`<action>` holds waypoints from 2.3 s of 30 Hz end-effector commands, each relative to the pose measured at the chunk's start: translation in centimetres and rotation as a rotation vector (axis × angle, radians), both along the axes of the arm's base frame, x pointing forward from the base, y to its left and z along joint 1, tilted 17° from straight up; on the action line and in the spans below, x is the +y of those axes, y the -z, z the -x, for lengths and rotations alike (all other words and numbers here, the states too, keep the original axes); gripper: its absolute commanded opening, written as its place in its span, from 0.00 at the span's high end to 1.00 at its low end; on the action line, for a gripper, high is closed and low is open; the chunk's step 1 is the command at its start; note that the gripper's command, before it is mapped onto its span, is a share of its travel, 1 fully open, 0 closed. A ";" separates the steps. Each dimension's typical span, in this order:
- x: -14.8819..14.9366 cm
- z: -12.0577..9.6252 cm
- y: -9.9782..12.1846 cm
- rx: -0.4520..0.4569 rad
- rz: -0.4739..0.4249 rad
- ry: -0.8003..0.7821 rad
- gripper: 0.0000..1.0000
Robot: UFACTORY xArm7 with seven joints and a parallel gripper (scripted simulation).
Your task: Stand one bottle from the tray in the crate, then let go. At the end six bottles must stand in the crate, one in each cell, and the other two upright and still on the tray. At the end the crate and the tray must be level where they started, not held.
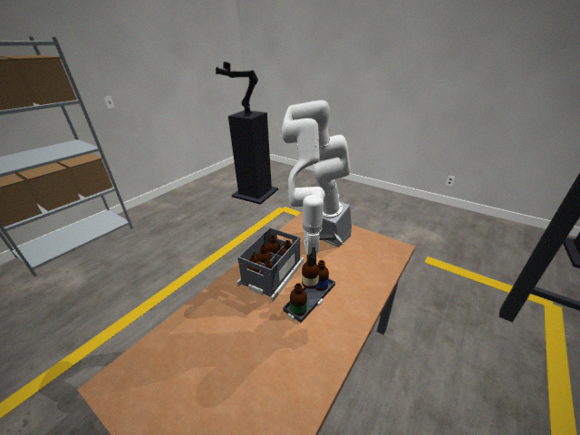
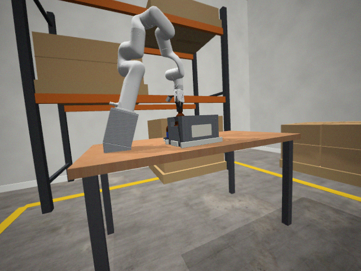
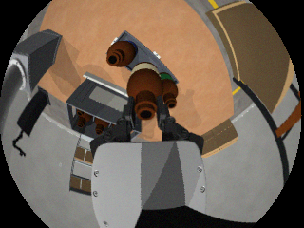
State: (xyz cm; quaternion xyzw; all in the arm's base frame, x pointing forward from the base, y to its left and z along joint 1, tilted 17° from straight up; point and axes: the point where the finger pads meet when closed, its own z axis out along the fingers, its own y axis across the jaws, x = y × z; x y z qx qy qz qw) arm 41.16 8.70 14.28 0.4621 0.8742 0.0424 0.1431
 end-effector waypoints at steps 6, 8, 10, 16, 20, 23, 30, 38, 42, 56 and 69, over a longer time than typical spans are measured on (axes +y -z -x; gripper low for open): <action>0.1 0.2 -1.0 -0.003 -0.001 -0.001 1.00; 0.1 0.3 -1.3 -0.003 -0.001 -0.001 1.00; 0.1 0.3 -1.5 -0.003 -0.001 -0.001 1.00; 0.2 0.5 -2.0 -0.003 -0.001 -0.001 1.00; 0.2 0.6 -2.3 -0.003 -0.001 -0.001 1.00; 0.2 0.7 -2.6 -0.003 -0.001 -0.001 1.00; 0.2 0.8 -3.0 -0.003 -0.001 -0.001 1.00; 0.2 0.8 -3.1 -0.003 -0.001 -0.001 1.00; 0.2 0.8 -3.1 -0.003 -0.001 -0.001 1.00; 0.2 0.8 -3.1 -0.003 -0.001 -0.001 1.00; 0.2 0.9 -3.4 -0.003 -0.001 -0.001 1.00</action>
